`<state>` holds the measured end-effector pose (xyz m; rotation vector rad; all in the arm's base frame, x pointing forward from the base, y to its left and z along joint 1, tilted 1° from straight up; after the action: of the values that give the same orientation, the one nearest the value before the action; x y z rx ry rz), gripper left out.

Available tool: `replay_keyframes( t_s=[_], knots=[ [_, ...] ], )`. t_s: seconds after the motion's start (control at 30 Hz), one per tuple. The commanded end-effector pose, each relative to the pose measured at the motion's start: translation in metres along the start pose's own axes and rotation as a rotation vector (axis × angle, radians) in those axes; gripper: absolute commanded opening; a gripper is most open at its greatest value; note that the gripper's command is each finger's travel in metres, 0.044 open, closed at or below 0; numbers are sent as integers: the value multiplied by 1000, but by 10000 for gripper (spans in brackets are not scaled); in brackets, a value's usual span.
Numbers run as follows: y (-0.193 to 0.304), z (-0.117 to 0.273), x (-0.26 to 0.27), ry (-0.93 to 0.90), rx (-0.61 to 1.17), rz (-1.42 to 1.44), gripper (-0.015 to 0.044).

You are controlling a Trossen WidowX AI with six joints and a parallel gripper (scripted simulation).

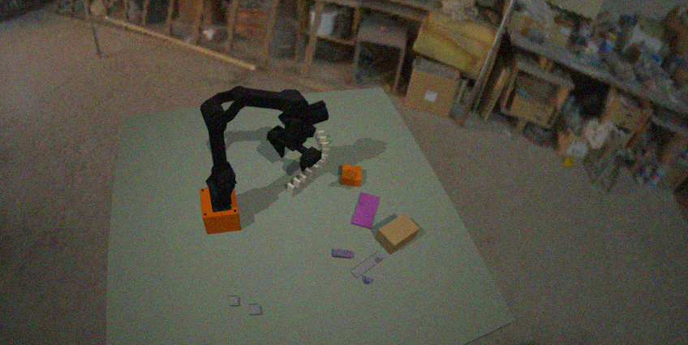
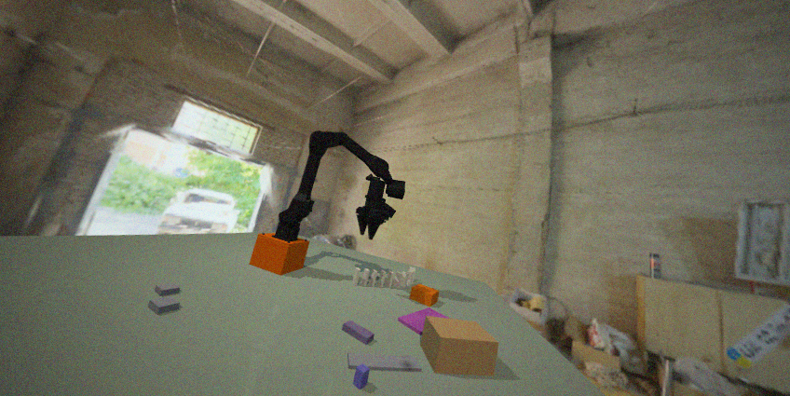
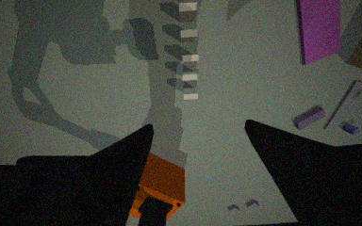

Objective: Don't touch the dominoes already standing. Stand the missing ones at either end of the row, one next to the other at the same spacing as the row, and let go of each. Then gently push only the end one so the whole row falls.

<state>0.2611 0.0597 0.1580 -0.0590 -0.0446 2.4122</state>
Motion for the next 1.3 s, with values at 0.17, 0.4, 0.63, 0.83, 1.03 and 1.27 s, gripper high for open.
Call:
replay_keyframes(
  t_s=[0.17, 0.4, 0.63, 0.83, 1.03, 1.27],
  knots=[
    [13, -22, 3, -4, 16, -535, 256],
    [29, -50, 8, 5, 19, -1227, 72],
    [38, -63, 11, 10, 20, -1566, 0],
    [38, -63, 11, 10, 20, -1566, 0],
    [38, -63, 11, 10, 20, -1566, 0],
    [38, -63, 11, 10, 20, -1566, 0]
  ],
)
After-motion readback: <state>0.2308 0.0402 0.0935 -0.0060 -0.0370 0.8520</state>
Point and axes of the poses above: the point midway between the two fingers, 35 mm back from their tips, its own z axis back along the fingers, its own x axis across the jaws, y = z × x, the point moved 5 cm from there along z, back along the fingers, and after that the axes turned 15 degrees about z, right-handed, at the moved point
